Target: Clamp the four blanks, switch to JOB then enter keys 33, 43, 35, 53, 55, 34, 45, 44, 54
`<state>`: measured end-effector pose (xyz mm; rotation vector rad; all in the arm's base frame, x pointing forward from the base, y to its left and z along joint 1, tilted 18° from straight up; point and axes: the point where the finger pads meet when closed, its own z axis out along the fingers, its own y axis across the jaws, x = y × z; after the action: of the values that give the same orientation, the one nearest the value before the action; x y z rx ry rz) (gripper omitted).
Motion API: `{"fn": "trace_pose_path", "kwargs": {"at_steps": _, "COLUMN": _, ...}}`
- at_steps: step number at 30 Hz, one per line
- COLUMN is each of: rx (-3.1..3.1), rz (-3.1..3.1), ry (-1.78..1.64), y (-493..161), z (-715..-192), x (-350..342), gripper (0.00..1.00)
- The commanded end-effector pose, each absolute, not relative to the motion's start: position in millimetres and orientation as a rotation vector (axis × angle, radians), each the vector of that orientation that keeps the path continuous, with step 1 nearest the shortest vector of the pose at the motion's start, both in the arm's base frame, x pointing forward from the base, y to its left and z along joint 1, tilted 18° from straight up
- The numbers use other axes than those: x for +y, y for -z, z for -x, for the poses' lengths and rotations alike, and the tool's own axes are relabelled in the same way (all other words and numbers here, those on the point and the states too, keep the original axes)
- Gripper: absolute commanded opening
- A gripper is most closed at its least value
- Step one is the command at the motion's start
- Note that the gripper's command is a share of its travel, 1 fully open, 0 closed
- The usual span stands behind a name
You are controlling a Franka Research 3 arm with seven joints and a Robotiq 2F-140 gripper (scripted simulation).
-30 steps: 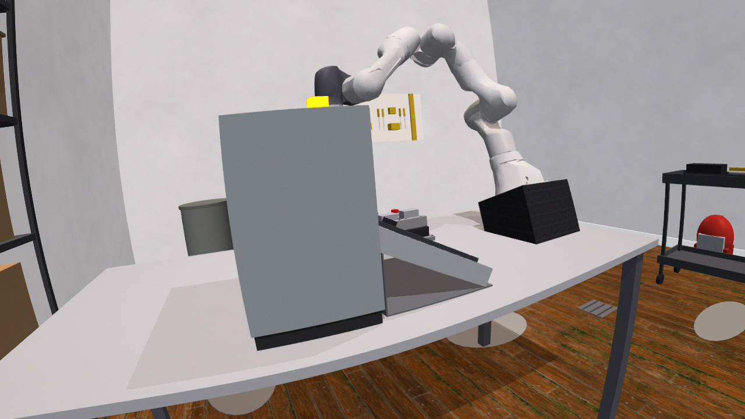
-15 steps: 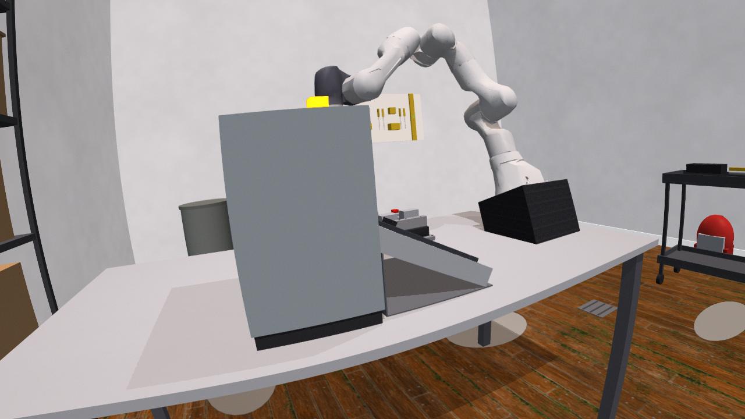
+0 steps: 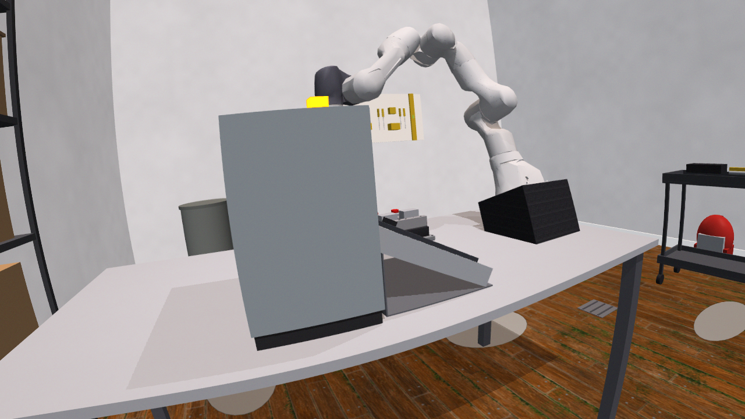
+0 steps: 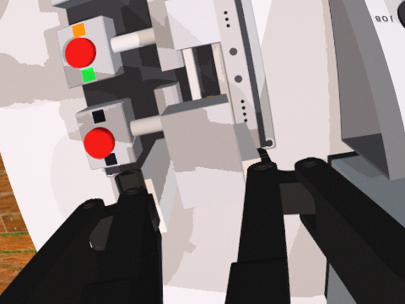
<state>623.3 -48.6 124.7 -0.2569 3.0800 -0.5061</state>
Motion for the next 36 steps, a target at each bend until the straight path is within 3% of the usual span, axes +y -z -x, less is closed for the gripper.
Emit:
{"fn": "trace_pose_path", "kwargs": {"at_steps": 1, "rx": 3.076, "rz": 0.251, "ry": 0.501, "y": -128.4, "z": -624.9, "x": -46.8, "gripper": 0.0}}
{"fn": "trace_pose_path", "kwargs": {"at_steps": 36, "rx": 3.075, "rz": 0.238, "ry": 0.501, "y": -128.5, "z": -624.9, "x": -46.3, "gripper": 0.0}}
